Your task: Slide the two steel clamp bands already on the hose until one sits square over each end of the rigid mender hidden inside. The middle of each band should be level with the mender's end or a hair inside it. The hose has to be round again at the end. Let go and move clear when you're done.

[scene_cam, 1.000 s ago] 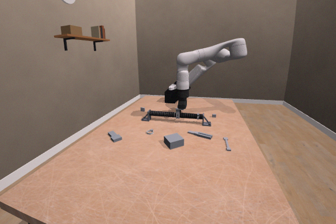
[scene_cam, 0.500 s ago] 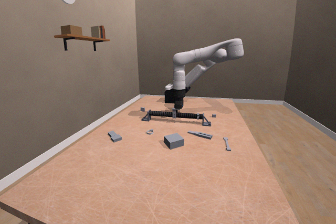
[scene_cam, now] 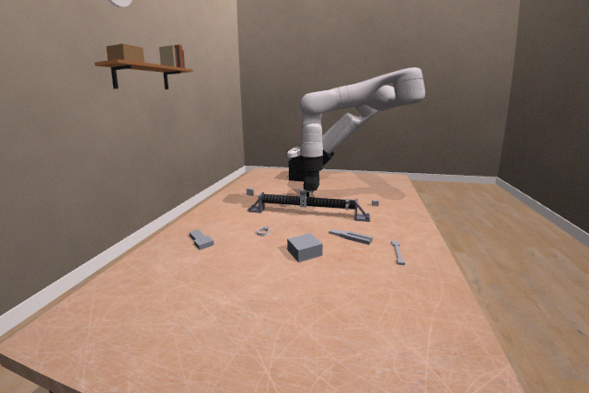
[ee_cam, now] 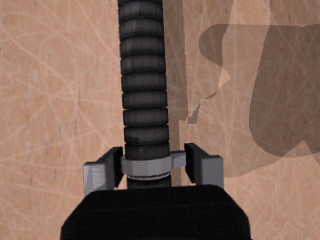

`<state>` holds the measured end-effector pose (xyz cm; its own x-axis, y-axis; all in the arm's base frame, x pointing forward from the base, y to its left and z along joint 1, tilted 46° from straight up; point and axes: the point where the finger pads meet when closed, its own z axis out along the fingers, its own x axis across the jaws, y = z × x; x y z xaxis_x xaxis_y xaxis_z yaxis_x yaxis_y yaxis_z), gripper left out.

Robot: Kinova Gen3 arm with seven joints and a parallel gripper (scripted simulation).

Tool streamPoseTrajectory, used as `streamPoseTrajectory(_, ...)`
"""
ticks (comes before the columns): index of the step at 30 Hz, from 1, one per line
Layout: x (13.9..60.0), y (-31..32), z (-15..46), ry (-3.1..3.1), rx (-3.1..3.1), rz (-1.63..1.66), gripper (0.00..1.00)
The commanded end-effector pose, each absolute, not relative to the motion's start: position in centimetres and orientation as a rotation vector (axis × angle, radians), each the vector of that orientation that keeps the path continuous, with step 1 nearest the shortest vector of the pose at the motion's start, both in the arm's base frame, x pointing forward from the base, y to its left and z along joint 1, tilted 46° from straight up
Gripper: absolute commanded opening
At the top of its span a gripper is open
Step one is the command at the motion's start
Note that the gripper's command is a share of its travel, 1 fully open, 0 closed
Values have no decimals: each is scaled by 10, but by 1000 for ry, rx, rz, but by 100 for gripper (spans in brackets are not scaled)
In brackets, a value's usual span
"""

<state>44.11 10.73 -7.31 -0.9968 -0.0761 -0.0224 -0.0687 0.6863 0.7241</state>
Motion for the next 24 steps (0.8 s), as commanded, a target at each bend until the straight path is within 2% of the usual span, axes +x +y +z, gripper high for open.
streamPoseTrajectory(1, 443, 105, -73, -2882, 121, -1232, 75)
streamPoseTrajectory(6, 443, 105, -73, -2882, 121, -1232, 75)
streamPoseTrajectory(7, 443, 105, -73, -2882, 121, -1232, 100)
streamPoseTrajectory(24, 443, 105, -73, -2882, 121, -1232, 100)
